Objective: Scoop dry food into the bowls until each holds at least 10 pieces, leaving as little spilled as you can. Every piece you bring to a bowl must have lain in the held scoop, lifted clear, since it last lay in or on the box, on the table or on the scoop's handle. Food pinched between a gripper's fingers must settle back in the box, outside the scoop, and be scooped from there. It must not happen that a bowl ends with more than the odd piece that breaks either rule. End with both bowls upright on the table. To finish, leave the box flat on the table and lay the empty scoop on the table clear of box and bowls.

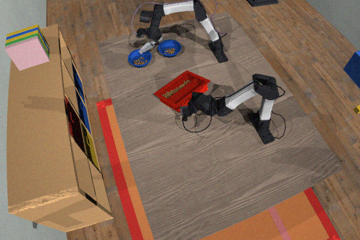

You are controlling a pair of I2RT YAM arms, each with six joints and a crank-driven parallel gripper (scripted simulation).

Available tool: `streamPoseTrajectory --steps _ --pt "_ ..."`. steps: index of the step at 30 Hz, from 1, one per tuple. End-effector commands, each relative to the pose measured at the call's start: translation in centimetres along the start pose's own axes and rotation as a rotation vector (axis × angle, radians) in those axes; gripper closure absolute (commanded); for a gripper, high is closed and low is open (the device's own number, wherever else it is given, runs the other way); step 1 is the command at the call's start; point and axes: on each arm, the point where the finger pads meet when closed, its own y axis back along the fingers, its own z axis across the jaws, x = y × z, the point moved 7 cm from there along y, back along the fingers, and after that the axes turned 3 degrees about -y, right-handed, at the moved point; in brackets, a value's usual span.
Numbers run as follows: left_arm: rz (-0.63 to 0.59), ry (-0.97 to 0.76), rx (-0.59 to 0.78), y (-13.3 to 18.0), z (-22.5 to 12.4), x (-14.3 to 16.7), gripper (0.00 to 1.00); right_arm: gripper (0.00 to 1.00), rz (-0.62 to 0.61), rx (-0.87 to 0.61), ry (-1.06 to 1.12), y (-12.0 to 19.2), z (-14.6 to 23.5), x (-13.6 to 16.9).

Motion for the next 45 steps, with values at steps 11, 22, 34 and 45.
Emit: streamPoseTrajectory --steps 11,22,34,45 --pt "-0.024 -0.110 0.099 0.5 -3.6 -0.8 1.00 1.00 -0.218 0.015 -0.208 0.5 1.5 -0.3" --pt "-0.024 -0.110 0.099 0.5 -3.6 -0.8 1.00 1.00 -0.266 0.037 -0.200 1.8 0.9 -1.4" --pt "-0.024 -0.110 0.099 0.5 -3.6 -0.8 1.00 1.00 -0.356 -0.097 -0.259 -0.5 0.0 1.2" --pt "-0.024 -0.110 0.099 0.5 -3.6 -0.8 1.00 1.00 -0.442 -0.156 -0.258 -0.8 0.0 1.3"
